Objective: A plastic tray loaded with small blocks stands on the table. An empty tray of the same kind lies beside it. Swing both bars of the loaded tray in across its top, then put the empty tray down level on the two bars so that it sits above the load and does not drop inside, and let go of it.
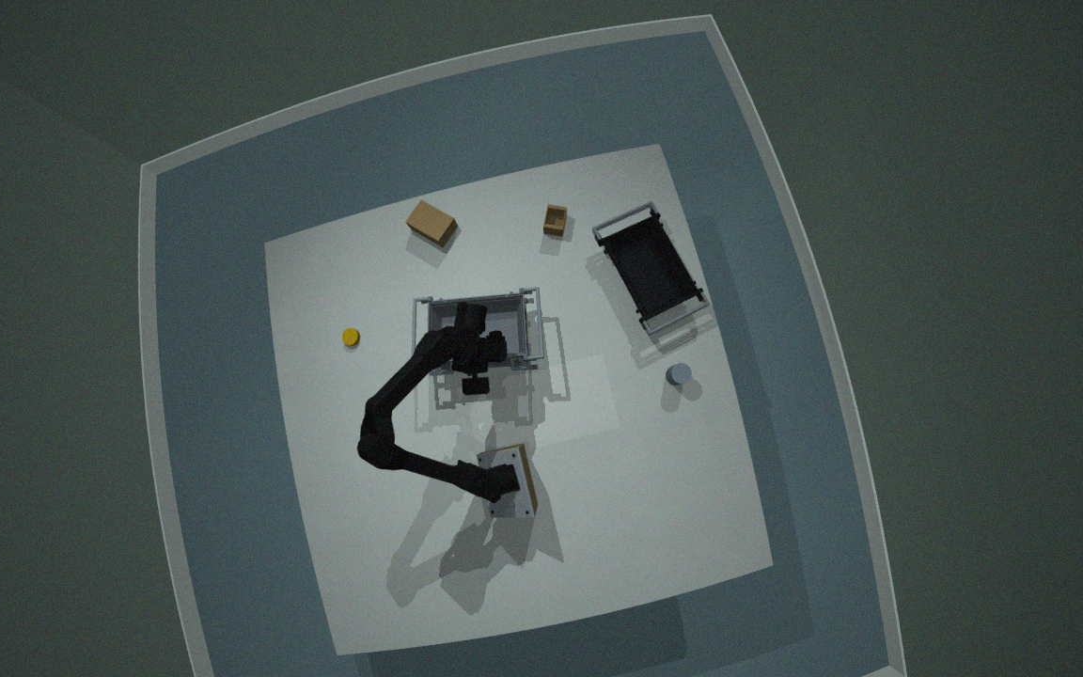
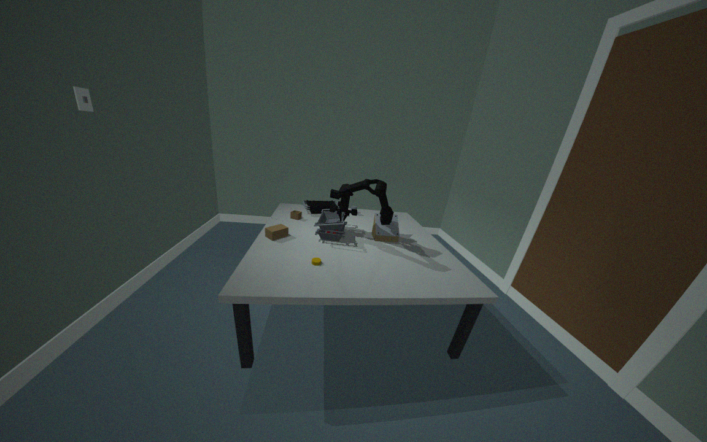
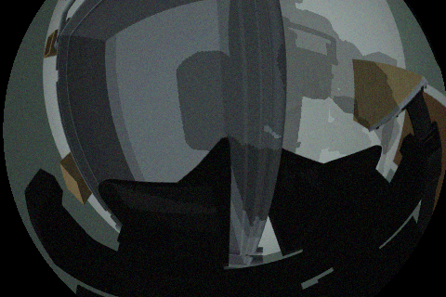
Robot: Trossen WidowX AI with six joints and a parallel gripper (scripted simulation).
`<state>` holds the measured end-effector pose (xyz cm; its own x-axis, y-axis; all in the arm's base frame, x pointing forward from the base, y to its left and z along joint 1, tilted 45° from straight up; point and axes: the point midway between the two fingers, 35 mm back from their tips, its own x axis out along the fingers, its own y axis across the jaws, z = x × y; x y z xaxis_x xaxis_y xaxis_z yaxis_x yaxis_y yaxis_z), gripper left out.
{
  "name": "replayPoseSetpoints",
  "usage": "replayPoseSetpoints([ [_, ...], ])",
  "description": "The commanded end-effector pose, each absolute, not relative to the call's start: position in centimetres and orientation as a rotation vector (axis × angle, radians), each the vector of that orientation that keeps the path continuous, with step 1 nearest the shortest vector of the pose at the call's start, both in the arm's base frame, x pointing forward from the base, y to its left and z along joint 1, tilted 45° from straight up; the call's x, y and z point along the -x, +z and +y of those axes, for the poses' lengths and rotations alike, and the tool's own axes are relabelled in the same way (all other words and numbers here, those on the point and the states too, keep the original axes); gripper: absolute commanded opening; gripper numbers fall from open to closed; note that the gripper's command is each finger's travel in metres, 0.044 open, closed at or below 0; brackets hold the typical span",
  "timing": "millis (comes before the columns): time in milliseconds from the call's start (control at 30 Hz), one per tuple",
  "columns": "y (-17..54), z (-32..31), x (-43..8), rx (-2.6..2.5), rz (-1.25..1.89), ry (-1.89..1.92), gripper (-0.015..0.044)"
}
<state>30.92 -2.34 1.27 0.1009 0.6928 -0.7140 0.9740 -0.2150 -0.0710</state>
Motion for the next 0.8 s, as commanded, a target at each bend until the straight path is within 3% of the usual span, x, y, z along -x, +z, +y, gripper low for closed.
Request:
replayPoseSetpoints([
  [0, 1.2, -2.3, -30.9, -1.964, 1.628, -0.895, 0.0],
  [767, 0.4, -1.1, -30.2, -1.955, 1.659, -0.915, 0.0],
])
